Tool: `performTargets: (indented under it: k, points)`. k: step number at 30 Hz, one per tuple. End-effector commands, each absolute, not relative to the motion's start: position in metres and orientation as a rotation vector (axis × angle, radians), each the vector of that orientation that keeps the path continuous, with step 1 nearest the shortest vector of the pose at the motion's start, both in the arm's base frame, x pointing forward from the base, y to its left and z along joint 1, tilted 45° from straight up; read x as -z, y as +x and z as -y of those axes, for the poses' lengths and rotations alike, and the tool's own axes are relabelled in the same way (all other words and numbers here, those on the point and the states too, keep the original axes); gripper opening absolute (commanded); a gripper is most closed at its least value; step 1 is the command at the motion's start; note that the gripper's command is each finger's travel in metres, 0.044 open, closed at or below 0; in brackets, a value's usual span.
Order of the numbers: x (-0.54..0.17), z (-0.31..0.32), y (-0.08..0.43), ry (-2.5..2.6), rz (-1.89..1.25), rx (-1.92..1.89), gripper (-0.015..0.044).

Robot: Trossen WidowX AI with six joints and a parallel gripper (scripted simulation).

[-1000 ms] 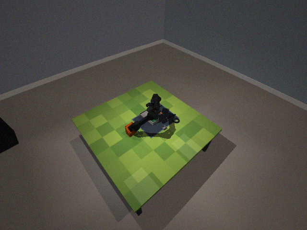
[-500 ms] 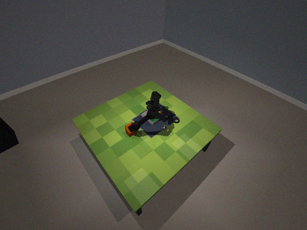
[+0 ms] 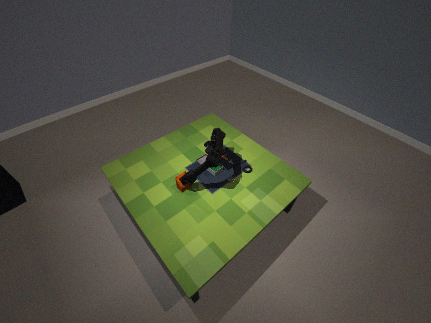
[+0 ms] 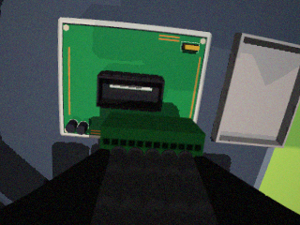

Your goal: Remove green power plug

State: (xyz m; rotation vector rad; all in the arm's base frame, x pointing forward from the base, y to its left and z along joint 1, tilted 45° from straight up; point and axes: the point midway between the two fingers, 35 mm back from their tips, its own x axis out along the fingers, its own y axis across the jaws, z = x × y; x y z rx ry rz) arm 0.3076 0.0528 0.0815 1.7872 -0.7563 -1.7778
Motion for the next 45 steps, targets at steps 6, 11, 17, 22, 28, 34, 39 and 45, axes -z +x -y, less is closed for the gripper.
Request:
performTargets:
  k: [6,11,17,22,28,34,39,45]
  points:
    - [-0.047,-0.068,0.306,1.775,0.754,1.788,0.0]
    - [-0.035,-0.08,0.307,1.776,0.754,1.788,0.0]
    - [-0.022,-0.093,0.307,1.777,0.753,1.788,0.0]
    - [-0.012,-0.104,0.308,1.778,0.753,1.789,0.0]
    - [0.0,-0.117,0.309,1.779,0.752,1.789,0.0]
    - [0.012,-0.13,0.31,1.78,0.752,1.789,0.0]
    - [0.017,-0.135,0.31,1.78,0.751,1.789,0.0]
    - [0.02,-0.132,0.31,1.78,0.751,1.789,0.0]
